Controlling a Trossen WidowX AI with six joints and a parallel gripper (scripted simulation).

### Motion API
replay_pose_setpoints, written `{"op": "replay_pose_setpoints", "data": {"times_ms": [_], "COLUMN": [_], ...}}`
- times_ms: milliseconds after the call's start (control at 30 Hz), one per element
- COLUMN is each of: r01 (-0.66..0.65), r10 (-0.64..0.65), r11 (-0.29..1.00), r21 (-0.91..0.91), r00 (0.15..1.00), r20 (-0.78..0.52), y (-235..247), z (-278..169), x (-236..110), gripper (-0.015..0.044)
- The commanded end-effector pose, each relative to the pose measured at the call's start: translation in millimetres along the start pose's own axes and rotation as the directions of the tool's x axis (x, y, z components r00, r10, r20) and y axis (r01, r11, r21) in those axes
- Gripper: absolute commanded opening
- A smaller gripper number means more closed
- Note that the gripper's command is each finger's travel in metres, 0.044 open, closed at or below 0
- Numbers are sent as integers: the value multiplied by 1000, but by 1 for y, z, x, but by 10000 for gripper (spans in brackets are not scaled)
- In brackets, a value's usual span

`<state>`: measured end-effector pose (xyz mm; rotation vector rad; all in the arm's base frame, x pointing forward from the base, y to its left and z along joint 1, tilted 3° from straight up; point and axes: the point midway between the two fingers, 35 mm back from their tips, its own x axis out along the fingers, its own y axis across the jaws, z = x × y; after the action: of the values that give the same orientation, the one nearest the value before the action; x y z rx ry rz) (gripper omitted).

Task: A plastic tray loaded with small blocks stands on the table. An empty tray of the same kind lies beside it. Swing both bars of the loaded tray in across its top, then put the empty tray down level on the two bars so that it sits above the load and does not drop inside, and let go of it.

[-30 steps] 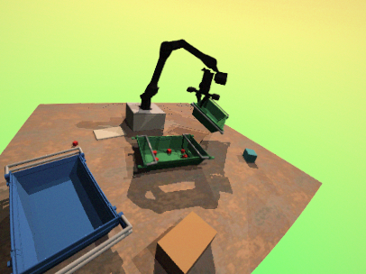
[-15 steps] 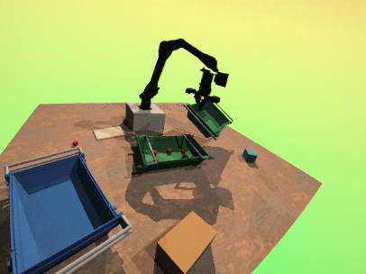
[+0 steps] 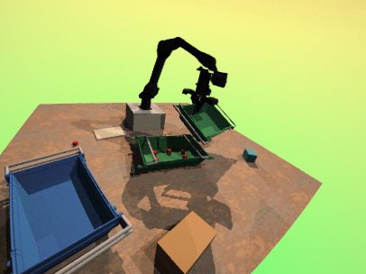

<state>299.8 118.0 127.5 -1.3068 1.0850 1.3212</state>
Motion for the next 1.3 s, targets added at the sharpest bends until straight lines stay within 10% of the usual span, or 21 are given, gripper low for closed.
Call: {"op": "replay_pose_setpoints", "data": {"times_ms": [0, 1267], "r01": [20, 23], "r10": [-21, -25], "r11": [999, 906], "r21": [42, 424], "r00": [1000, 1000], "r20": [5, -1], "y": [-6, 2], "z": [-15, -159], "x": [-4, -5], "gripper": [0, 0]}}
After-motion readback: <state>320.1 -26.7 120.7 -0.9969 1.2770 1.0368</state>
